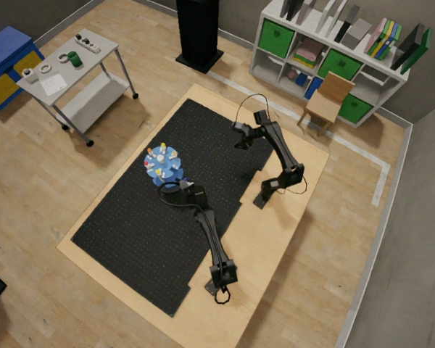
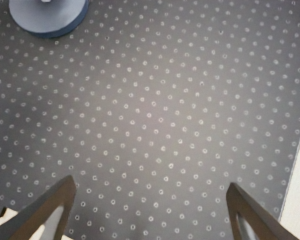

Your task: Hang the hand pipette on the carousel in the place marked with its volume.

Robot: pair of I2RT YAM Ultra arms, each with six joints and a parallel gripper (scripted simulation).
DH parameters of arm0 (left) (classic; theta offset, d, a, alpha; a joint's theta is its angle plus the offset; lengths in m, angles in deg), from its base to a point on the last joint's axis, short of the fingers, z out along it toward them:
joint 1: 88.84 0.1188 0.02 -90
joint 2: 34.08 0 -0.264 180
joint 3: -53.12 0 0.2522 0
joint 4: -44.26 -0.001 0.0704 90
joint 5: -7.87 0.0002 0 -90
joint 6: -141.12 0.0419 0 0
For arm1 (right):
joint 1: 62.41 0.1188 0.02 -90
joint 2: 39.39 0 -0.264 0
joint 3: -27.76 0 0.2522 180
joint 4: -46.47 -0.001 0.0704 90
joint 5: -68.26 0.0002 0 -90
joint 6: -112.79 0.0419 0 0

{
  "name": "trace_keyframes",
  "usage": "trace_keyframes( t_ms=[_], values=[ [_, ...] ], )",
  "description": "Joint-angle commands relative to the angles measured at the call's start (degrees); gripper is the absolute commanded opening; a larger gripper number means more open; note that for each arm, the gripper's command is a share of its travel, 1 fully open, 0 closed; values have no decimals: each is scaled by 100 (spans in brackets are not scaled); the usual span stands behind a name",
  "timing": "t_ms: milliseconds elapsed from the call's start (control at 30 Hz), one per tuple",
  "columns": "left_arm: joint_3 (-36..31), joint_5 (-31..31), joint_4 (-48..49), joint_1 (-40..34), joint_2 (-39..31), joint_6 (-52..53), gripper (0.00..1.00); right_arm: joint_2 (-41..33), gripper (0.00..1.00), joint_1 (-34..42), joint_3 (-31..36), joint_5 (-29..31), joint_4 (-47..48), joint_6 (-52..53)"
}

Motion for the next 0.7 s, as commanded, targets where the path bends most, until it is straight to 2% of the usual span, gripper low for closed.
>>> trace_keyframes(
  t_ms=[0,33,200,333,600,667],
  values=[
    [-249,-137,567,-84,-260,93,12,-24,100,-52,-85,-115,73,-31],
    [-249,-137,567,-84,-260,93,12,-24,100,-52,-85,-115,73,-31],
    [-1026,-309,1903,-131,-654,208,12,-24,100,-52,-85,-115,73,-31],
    [-1154,-313,2162,-81,-465,255,12,-24,100,-52,-85,-115,73,-31],
    [-978,-312,2264,-79,-580,270,12,-24,100,-52,-85,-115,73,-31],
    [-1441,-362,2828,-125,-702,330,12,-24,100,-52,-85,-115,73,-31]
  ],
)
